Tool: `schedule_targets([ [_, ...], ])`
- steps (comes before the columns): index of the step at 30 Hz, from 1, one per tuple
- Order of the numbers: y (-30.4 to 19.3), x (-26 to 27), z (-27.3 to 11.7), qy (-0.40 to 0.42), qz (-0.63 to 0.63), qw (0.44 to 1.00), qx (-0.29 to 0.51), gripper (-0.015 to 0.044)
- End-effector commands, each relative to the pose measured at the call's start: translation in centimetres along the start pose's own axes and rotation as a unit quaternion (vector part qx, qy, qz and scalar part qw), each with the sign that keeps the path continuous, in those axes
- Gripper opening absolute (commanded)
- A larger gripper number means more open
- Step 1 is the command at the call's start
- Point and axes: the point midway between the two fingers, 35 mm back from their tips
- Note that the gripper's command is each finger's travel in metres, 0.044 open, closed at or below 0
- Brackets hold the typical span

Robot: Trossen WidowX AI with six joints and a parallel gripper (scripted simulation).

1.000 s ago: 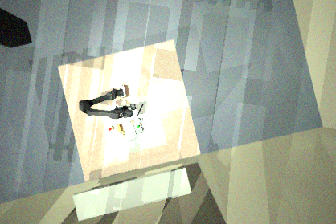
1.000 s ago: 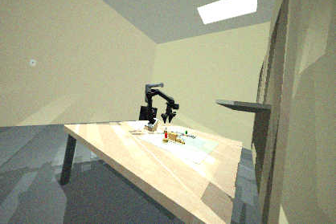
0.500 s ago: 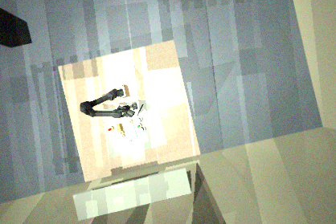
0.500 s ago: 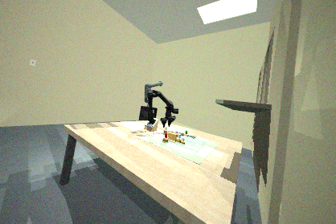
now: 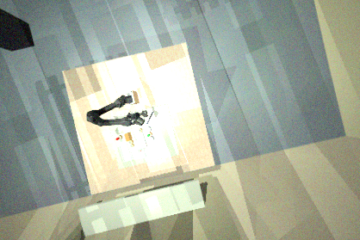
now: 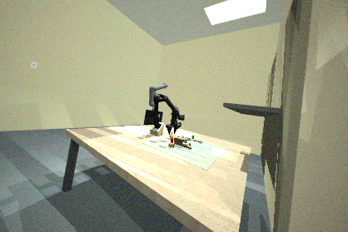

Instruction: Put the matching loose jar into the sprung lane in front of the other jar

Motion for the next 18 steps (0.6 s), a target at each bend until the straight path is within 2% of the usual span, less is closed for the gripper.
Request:
schedule_targets([
  [1, -0.1, -0.1, 0.8, -0.003, -0.002, 1.0, 0.001, 0.044],
  [9, -0.1, -0.2, 1.8, -0.004, -0.002, 1.0, 0.001, 0.044],
  [18, -0.1, -0.2, 1.8, -0.004, -0.002, 1.0, 0.001, 0.0204],
])
Point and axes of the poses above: the point midway between the two fingers, 35 mm back from their tips, its own z axis out along the fingers, its own x axis across the jaws, y = z × x, and after that the axes turned 10 degrees about z, right-handed
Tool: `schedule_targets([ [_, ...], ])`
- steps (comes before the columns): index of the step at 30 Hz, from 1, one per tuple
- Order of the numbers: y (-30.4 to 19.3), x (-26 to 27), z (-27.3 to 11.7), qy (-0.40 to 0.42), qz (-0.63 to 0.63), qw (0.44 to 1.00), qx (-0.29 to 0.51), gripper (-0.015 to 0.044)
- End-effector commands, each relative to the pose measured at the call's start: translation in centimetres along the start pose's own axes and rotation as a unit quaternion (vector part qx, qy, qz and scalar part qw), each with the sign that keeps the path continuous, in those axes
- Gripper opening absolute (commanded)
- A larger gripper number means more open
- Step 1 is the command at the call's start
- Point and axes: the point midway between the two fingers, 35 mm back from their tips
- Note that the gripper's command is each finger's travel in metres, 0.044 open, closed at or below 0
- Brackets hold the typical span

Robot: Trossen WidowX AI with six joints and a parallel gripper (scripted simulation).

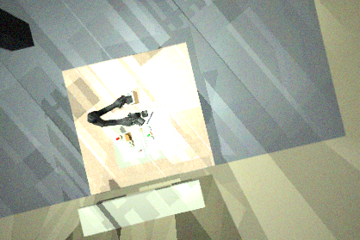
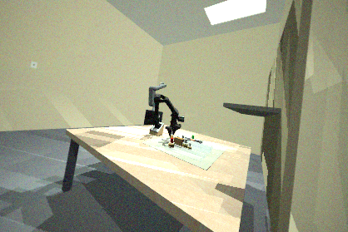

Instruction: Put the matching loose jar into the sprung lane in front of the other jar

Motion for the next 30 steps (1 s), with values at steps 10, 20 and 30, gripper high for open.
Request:
schedule_targets([
  [10, 0.1, 0.1, -0.3, 0.0, -0.002, 1.0, -0.001, 0.0059],
  [20, 0.5, 0.6, -5.9, 0.004, -0.003, 1.0, -0.001, 0.0],
  [30, 0.0, 0.1, -10.5, 0.001, -0.002, 1.0, 0.0, 0.0],
])
Point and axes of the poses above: the point midway between the two fingers, 35 mm back from their tips, its own z axis out along the fingers, its own x axis across the jaws, y = z × x, and after that the axes turned 10 degrees about z, right-handed
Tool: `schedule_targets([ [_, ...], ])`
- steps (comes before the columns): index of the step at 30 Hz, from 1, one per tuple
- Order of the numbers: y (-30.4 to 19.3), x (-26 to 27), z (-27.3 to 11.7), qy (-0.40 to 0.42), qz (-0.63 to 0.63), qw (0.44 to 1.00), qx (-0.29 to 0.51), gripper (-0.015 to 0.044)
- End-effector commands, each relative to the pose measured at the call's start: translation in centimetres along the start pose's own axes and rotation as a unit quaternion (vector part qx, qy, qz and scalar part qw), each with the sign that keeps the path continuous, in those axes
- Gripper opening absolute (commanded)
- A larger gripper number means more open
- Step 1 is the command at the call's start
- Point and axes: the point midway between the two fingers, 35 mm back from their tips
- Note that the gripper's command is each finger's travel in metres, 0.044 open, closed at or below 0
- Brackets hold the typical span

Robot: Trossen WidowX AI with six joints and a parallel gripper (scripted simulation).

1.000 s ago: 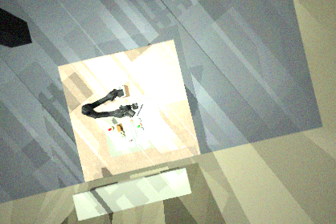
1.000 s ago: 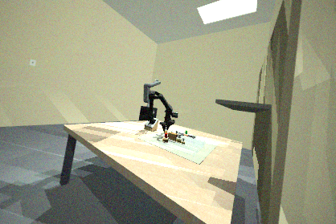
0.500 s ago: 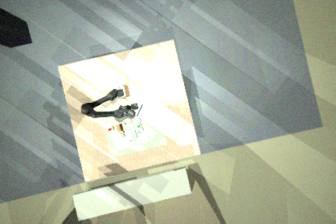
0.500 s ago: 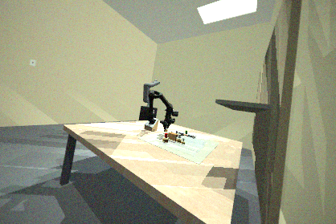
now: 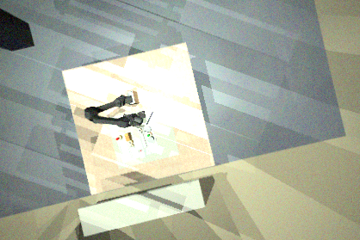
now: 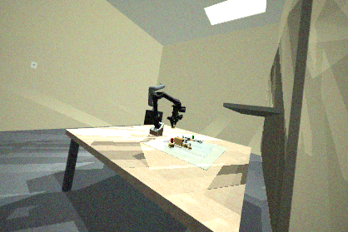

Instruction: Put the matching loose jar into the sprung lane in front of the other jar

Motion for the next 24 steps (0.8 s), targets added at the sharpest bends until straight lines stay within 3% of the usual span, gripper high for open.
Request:
schedule_targets([
  [1, -0.1, -0.2, -0.7, -0.002, 0.001, 1.0, 0.004, 0.0],
  [24, 9.3, -2.0, 3.4, 0.003, -0.02, 1.0, 0.003, 0.0],
])
Point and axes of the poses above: the point midway between the two fingers, 35 mm back from their tips, its own z axis out along the fingers, its own x axis across the jaws, y = z × x, and after that the axes turned 10 degrees about z, right-handed
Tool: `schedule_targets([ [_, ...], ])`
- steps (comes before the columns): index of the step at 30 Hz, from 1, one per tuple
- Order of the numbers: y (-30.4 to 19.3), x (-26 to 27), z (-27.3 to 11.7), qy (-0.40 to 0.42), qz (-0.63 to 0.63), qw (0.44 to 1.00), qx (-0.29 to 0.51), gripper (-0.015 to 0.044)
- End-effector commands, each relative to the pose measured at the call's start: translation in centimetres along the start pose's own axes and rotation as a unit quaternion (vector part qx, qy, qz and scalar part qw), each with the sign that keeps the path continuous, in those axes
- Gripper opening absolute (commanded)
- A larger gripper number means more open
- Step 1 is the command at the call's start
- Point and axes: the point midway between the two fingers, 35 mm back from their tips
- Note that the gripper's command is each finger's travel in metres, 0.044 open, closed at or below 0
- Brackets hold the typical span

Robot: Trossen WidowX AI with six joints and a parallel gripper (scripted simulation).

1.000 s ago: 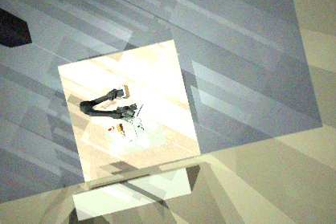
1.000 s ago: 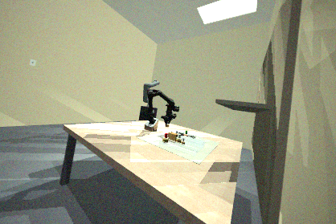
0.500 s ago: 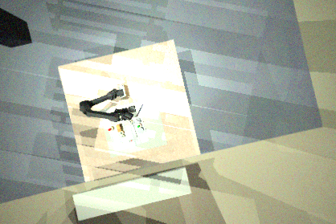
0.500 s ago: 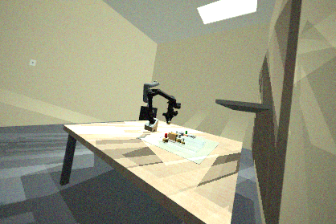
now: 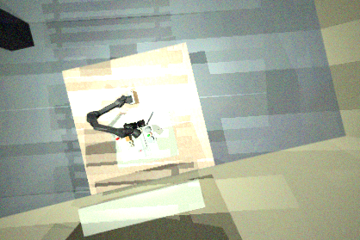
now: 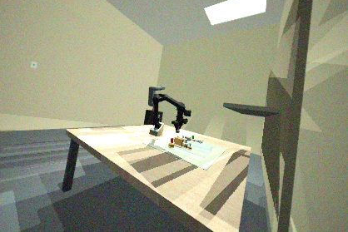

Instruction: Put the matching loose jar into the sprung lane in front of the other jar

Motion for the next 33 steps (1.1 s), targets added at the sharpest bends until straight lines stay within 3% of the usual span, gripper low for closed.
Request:
schedule_targets([
  [1, 1.7, -0.7, 0.9, -0.005, -0.01, 1.0, -0.002, 0.0],
  [17, 3.1, -1.5, 4.2, -0.011, -0.021, 1.0, -0.003, 0.0],
  [33, 3.5, -1.4, 4.3, -0.011, -0.021, 1.0, -0.003, 0.0],
])
Point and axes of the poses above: the point midway between the two fingers, 35 mm back from their tips, its own z axis out along the fingers, its own x axis across the jaws, y = z × x, and after that the axes turned 10 degrees about z, right-handed
